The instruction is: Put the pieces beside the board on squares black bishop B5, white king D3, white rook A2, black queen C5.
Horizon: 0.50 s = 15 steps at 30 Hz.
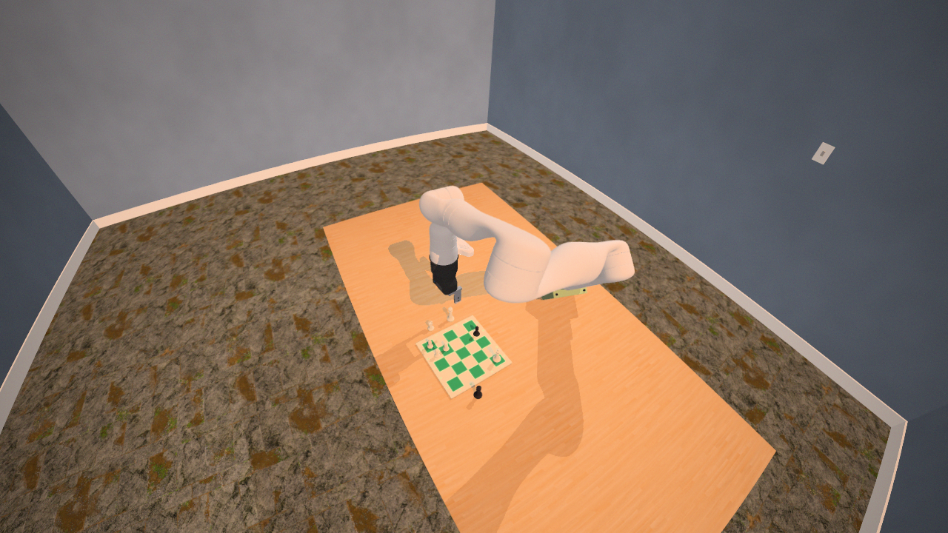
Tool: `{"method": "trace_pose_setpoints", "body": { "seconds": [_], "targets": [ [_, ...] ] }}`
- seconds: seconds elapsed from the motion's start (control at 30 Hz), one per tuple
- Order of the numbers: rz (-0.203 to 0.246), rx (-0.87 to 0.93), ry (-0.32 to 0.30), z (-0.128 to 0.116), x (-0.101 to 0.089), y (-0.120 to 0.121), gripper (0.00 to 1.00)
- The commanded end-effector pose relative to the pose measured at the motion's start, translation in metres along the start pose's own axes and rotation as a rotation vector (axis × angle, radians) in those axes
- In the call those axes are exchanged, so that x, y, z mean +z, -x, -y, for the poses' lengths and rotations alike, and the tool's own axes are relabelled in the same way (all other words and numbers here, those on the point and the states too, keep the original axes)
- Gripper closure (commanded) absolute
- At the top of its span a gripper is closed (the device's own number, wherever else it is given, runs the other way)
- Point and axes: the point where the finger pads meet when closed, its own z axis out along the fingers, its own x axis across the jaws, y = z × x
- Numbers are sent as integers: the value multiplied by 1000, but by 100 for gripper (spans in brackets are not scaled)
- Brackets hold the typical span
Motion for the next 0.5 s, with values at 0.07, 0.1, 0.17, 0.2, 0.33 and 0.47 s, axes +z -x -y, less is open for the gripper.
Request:
{"method": "trace_pose_setpoints", "body": {
  "seconds": [0.07,0.1,0.17,0.2,0.33,0.47],
  "targets": [
    [4,-40,6,-3,-2,4,0],
    [4,-47,6,-3,-2,4,0],
    [5,-58,6,-3,-3,5,0],
    [5,-63,7,-4,-3,5,0],
    [5,-69,7,-4,-3,6,0],
    [5,-75,7,-4,-3,6,0]
  ]
}}
